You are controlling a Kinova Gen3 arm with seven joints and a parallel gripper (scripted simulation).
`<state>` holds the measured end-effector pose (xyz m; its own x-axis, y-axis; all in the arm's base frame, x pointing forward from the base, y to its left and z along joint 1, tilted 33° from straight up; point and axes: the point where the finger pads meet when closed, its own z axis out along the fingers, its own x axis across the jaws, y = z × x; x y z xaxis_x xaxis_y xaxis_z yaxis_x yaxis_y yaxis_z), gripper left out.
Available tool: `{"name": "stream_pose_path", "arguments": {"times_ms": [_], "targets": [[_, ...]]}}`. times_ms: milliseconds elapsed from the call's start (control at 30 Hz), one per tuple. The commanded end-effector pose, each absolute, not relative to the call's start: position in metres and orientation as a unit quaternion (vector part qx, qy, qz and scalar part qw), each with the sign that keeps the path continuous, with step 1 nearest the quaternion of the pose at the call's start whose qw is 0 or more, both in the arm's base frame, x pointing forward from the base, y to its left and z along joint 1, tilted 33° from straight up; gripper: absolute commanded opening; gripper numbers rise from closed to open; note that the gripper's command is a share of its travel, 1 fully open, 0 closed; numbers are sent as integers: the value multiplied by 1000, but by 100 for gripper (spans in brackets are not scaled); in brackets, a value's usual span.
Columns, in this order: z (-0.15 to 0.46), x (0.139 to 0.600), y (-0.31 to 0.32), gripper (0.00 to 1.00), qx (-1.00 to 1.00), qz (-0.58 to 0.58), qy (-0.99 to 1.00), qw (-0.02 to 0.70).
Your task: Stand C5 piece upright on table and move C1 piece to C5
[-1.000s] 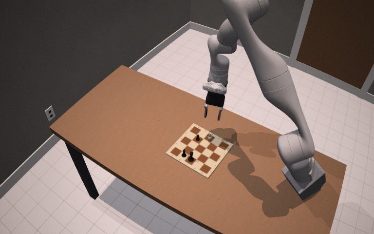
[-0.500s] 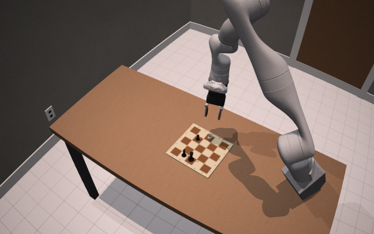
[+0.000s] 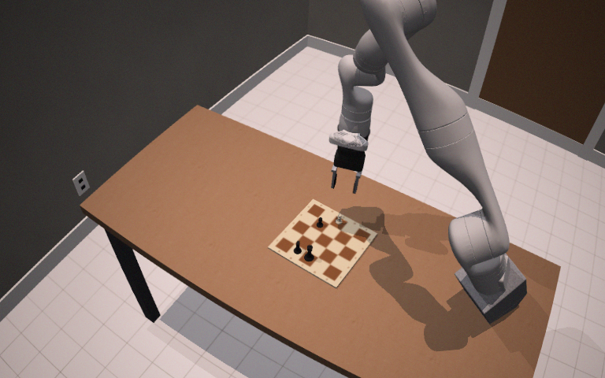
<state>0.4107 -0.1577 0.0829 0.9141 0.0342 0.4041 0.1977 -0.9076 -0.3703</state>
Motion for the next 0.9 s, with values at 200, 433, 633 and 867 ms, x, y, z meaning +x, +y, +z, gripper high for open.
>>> {"name": "stream_pose_path", "arguments": {"times_ms": [200, 433, 633, 867], "targets": [[79, 409, -154, 100, -952, -206, -118, 195], [72, 406, -149, 100, -936, -219, -210, 177], [62, 405, -143, 100, -891, -240, -359, 142], [54, 408, -140, 100, -828, -258, -487, 104]]}}
